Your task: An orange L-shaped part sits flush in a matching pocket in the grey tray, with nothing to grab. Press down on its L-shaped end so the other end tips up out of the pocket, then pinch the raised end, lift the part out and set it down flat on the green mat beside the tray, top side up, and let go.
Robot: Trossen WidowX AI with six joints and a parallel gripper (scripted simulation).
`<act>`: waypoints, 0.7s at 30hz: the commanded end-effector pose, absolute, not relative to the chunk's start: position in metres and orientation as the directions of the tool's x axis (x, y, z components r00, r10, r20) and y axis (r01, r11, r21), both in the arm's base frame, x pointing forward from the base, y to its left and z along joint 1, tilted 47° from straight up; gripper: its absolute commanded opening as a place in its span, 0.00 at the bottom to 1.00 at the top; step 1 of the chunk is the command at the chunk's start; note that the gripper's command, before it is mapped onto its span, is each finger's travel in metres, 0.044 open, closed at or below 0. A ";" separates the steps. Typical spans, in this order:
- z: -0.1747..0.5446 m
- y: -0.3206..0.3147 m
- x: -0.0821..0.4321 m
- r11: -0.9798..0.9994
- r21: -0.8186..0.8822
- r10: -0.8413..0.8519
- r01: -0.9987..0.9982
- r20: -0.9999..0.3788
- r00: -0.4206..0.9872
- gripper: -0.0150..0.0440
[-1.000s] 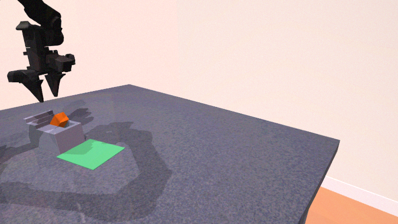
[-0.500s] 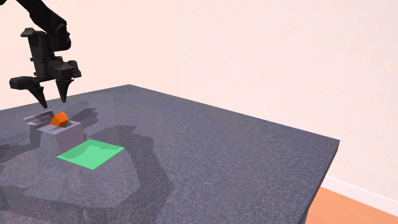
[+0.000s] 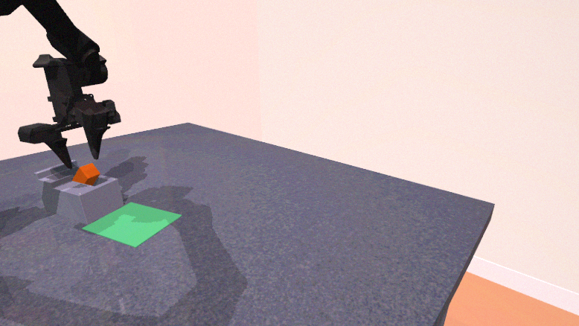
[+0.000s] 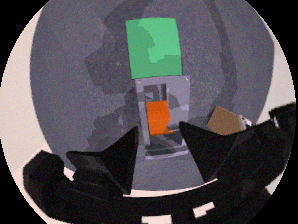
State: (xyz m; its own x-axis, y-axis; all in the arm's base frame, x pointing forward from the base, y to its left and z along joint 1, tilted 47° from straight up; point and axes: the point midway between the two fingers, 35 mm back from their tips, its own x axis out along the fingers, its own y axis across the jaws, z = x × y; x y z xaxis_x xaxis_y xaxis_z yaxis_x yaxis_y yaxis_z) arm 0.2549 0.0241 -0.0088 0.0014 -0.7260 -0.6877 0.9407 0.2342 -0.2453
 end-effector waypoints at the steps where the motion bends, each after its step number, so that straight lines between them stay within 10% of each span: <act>1: -0.014 0.018 0.254 0.236 -0.252 -0.730 0.938 -0.683 0.000 0.73; 21: -0.029 0.001 0.254 0.232 -0.246 -0.728 0.941 -0.686 0.000 0.68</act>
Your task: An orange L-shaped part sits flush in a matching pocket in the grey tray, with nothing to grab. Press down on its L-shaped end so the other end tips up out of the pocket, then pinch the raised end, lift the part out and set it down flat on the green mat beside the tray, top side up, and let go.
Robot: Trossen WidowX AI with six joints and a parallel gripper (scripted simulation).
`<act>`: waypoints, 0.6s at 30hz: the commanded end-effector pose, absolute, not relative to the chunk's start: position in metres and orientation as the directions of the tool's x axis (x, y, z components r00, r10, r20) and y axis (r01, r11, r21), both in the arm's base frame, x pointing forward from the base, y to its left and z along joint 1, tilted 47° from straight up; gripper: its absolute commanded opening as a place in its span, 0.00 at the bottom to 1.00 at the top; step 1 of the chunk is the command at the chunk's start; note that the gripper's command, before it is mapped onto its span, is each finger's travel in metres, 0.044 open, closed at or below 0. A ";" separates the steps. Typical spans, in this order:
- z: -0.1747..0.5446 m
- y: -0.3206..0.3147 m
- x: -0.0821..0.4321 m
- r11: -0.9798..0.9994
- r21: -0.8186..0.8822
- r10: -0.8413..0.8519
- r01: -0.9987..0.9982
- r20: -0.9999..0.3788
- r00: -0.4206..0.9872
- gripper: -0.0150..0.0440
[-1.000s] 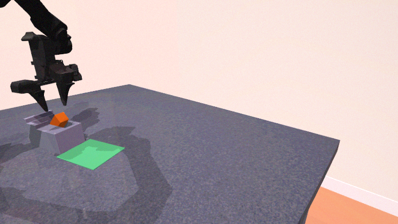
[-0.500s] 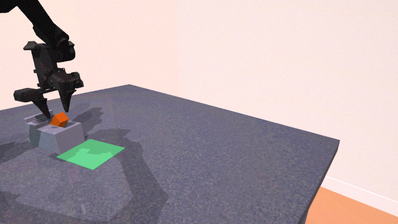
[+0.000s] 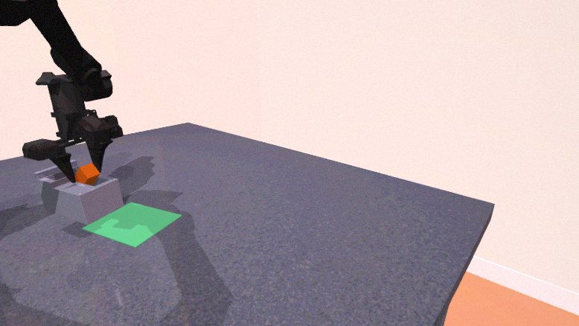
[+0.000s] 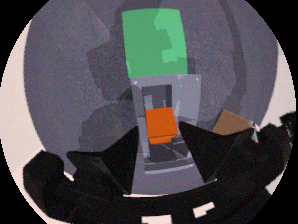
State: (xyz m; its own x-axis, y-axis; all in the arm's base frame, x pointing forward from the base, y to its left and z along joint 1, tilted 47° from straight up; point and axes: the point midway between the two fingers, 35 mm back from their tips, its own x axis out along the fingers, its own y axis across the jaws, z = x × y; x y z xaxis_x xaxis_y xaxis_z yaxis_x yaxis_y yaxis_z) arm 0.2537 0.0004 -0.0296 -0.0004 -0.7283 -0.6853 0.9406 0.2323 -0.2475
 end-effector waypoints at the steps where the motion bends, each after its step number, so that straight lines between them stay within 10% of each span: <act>1: -0.029 0.001 0.254 0.232 -0.246 -0.728 0.941 -0.686 0.000 0.64; 18: -0.029 0.001 0.254 0.232 -0.246 -0.728 0.941 -0.686 0.000 0.25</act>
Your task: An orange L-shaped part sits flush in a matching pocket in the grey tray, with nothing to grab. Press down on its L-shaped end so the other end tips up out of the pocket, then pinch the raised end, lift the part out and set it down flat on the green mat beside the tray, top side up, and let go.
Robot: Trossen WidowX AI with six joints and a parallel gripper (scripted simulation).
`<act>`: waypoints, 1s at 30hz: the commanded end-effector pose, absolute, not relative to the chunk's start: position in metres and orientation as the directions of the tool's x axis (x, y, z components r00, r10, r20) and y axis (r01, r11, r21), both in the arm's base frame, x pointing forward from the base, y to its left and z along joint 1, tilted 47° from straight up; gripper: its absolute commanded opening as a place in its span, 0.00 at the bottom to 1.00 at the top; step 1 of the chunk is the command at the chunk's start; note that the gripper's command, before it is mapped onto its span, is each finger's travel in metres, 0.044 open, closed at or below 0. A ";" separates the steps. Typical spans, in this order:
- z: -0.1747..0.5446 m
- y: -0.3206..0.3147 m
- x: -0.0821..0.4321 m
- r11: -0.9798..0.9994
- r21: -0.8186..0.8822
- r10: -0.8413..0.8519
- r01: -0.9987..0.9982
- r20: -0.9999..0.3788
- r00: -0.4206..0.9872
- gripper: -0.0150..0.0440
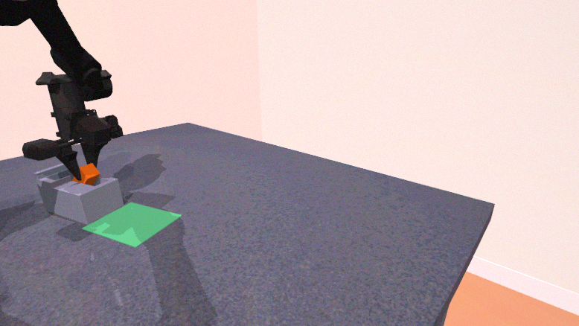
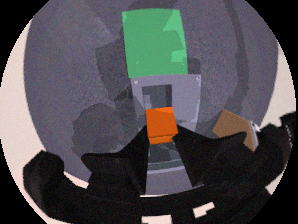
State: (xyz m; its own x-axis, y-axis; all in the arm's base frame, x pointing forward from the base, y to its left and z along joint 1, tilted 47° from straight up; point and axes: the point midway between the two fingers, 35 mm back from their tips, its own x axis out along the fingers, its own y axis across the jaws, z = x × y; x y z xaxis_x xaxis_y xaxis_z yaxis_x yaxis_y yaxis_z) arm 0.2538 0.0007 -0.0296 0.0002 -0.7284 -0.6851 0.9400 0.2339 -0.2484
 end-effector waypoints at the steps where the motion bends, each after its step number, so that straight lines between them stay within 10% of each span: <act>1: -0.029 0.001 0.254 0.232 -0.246 -0.728 0.941 -0.686 0.000 0.25; 30: -0.004 0.029 0.253 0.235 -0.252 -0.731 0.939 -0.683 0.000 0.25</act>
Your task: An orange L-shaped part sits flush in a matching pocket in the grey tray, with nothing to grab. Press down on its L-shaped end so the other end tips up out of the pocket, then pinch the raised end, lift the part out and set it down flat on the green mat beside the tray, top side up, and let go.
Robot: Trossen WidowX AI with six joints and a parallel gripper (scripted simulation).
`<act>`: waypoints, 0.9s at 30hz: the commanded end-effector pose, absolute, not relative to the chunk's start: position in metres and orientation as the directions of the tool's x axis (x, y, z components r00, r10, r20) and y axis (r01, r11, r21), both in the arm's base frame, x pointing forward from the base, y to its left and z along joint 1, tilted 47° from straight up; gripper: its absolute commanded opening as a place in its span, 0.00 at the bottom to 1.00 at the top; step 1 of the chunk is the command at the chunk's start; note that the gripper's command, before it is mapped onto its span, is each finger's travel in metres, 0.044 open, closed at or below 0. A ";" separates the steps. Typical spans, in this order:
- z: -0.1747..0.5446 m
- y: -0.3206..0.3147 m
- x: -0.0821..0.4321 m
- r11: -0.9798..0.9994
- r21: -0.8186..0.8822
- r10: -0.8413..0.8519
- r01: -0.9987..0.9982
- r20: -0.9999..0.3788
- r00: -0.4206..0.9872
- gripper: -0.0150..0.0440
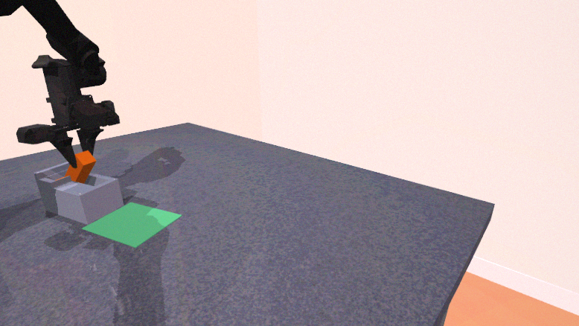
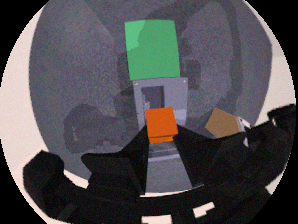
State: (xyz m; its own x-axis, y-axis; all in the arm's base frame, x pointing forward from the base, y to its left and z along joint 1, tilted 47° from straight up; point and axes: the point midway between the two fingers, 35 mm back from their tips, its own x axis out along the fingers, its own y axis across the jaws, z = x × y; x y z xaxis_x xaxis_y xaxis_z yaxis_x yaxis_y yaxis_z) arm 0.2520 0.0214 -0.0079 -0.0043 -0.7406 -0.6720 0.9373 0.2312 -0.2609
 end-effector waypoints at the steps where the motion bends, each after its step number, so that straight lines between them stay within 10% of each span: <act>1: -0.002 0.030 0.253 0.235 -0.252 -0.731 0.939 -0.683 0.000 0.25; 27: 0.025 0.060 0.253 0.236 -0.253 -0.730 0.938 -0.684 -0.001 0.25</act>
